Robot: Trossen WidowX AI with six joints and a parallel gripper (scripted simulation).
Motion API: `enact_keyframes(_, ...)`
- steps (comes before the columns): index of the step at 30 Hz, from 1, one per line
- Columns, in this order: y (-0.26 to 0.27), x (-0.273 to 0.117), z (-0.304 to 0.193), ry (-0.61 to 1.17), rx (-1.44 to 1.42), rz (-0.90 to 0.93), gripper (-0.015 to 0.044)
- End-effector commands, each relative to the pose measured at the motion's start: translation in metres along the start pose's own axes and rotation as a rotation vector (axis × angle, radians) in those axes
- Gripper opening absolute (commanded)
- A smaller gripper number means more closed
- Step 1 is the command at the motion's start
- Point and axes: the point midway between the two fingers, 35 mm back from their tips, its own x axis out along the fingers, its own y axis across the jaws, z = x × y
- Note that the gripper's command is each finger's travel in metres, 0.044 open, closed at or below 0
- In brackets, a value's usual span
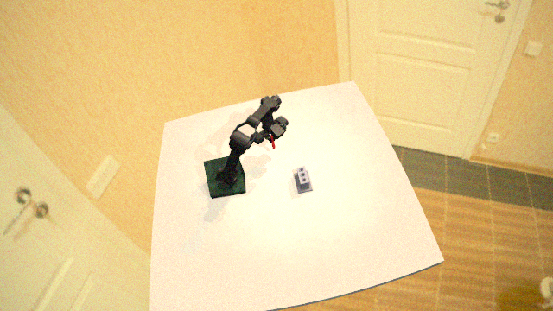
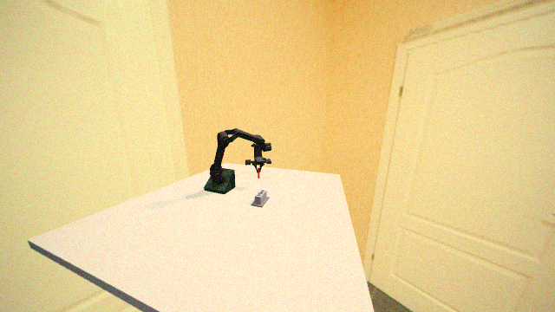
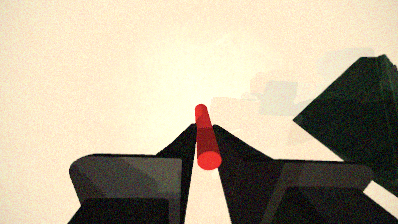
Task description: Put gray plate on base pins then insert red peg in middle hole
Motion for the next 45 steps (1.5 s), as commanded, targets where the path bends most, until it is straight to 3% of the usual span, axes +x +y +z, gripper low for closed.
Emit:
enact_keyframes(1, 0.003, 0.001, 0.010, -0.001, 0.002, -0.002, 0.0000)
enact_keyframes(45, 0.014, -0.004, 0.140, 0.007, 0.001, 0.007, 0.0000)
